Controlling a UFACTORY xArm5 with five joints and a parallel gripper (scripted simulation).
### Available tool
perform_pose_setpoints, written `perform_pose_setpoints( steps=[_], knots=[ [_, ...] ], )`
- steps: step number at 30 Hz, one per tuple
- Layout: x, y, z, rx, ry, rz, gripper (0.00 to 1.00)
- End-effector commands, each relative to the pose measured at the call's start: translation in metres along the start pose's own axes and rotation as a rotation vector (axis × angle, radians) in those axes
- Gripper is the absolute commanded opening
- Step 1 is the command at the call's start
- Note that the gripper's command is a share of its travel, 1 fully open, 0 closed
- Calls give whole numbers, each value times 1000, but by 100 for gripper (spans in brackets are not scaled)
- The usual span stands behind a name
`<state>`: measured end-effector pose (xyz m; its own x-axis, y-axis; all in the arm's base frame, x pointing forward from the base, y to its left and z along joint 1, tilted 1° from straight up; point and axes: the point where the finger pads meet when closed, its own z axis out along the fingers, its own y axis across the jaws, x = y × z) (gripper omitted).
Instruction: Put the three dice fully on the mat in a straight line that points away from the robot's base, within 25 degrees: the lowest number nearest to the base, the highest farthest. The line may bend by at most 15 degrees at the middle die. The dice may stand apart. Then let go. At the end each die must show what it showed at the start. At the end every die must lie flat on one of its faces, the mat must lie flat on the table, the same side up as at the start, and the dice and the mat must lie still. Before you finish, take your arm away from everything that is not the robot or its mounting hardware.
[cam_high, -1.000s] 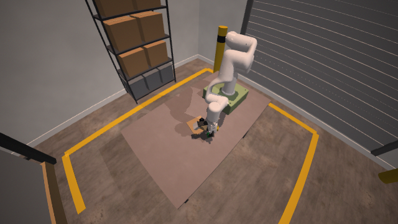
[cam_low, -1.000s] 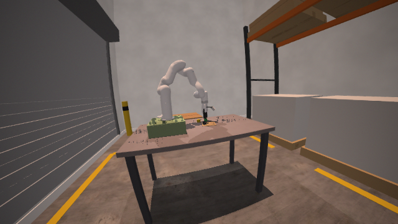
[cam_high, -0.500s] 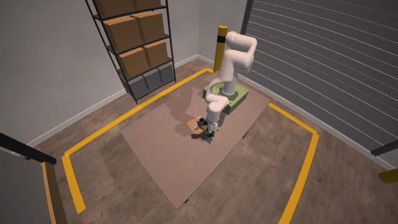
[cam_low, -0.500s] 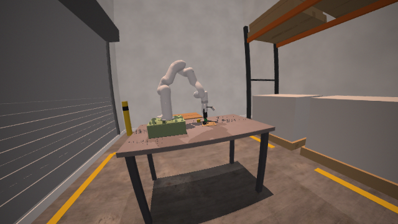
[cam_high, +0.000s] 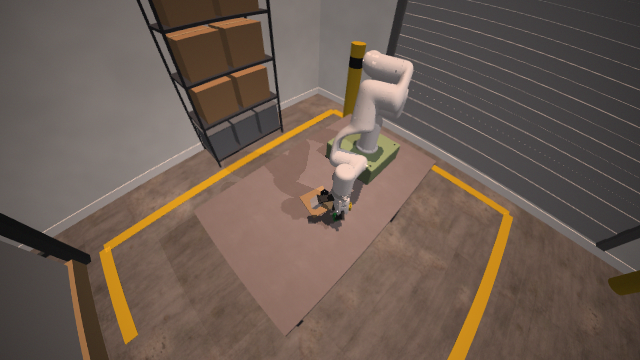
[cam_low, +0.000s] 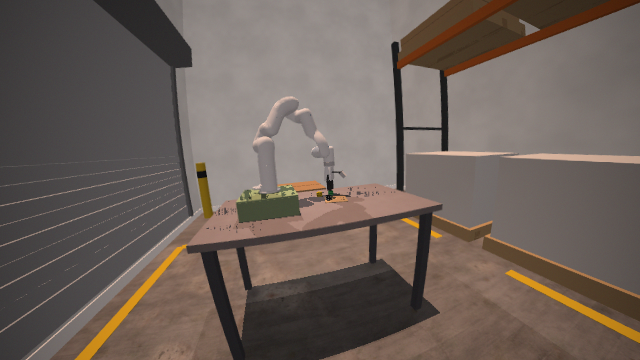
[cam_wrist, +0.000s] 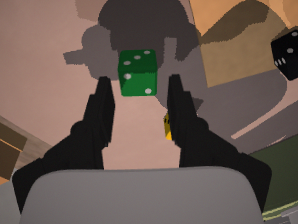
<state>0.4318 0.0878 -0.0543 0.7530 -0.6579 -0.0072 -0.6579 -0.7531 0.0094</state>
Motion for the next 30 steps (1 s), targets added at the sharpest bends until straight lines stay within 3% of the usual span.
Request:
perform_pose_setpoints(
  steps=[1,21,30],
  knots=[
    [1,-1,-1,3,2,0,47],
    [1,-1,0,3,2,0,47],
    [1,-1,12,3,2,0,47]
  ],
)
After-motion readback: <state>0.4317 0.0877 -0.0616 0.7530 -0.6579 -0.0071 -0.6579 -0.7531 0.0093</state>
